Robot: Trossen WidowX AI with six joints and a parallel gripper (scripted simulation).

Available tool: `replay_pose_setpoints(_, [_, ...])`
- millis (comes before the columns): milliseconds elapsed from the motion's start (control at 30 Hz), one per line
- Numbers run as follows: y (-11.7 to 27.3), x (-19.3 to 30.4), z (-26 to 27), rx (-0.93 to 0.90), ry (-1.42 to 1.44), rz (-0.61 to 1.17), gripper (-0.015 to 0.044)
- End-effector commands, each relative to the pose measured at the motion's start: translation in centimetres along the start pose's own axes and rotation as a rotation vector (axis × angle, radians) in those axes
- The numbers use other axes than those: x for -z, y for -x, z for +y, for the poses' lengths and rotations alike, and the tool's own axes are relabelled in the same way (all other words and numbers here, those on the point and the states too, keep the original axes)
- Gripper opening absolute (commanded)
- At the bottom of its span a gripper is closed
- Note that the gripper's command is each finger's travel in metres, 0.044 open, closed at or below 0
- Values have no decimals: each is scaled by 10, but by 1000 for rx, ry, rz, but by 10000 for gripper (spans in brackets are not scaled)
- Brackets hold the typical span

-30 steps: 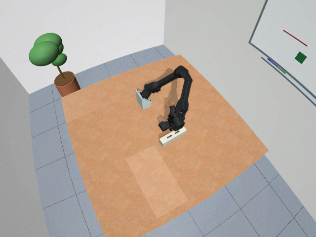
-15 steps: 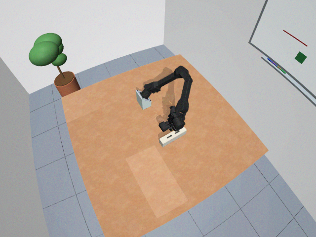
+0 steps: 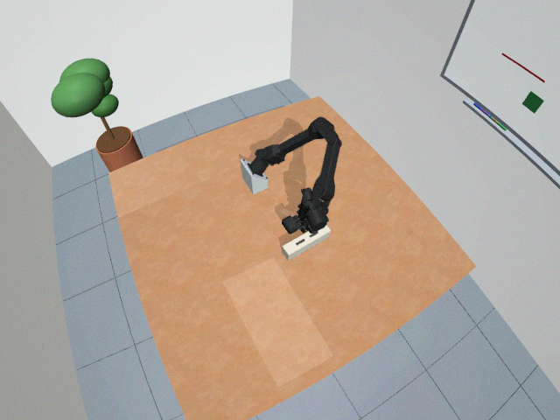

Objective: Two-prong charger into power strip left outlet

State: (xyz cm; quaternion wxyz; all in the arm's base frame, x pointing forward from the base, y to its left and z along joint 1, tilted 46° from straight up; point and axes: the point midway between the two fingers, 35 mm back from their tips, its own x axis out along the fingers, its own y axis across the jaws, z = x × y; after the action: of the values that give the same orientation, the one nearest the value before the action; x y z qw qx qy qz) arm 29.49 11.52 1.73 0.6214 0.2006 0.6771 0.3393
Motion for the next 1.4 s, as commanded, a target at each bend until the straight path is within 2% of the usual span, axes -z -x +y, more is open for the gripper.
replay_pose_setpoints(0, [0, -2, 1, -3, -4, -1, 0])
replay_pose_setpoints(1367, [0, -6, 1, -3, -3, -1, 0])
